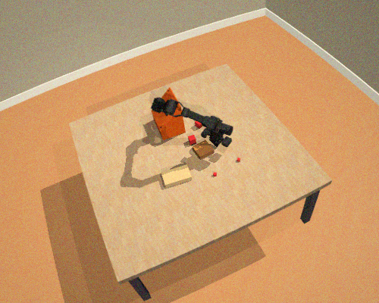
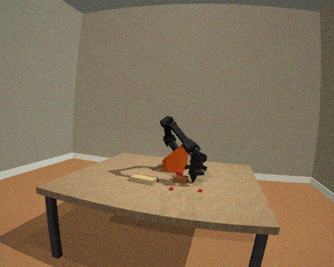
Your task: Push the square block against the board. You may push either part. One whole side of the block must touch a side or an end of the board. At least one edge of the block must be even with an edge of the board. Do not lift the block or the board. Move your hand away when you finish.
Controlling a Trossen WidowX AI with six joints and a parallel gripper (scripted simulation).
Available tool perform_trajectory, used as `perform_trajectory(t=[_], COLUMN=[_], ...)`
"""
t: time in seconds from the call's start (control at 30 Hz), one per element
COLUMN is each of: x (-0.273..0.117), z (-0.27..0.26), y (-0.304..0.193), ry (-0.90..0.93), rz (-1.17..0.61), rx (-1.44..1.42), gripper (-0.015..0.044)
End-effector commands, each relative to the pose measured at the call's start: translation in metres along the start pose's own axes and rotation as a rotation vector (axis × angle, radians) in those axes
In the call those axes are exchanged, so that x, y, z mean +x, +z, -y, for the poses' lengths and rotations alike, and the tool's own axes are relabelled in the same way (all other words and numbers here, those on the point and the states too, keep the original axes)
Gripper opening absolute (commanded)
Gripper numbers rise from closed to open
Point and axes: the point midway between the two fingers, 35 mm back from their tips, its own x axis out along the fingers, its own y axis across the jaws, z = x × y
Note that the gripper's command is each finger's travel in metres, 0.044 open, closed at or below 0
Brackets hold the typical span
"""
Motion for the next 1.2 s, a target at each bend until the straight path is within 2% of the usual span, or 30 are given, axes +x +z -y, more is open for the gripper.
perform_trajectory(t=[0.0,0.37,0.43,0.53,0.73,1.17], x=[0.000,0.001,-0.011,-0.051,-0.055,-0.055], z=[0.001,0.001,0.001,0.001,0.001,-0.020], y=[0.007,0.024,0.020,0.020,0.020,0.015], ry=[0.001,0.003,0.001,0.002,0.002,0.004], rz=[0.005,0.003,0.000,0.005,0.005,0.004], rx=[0.003,0.004,0.001,0.003,0.009,0.436], gripper=[0.0000,0.0000,0.0000,0.0000,0.0000,0.0000])
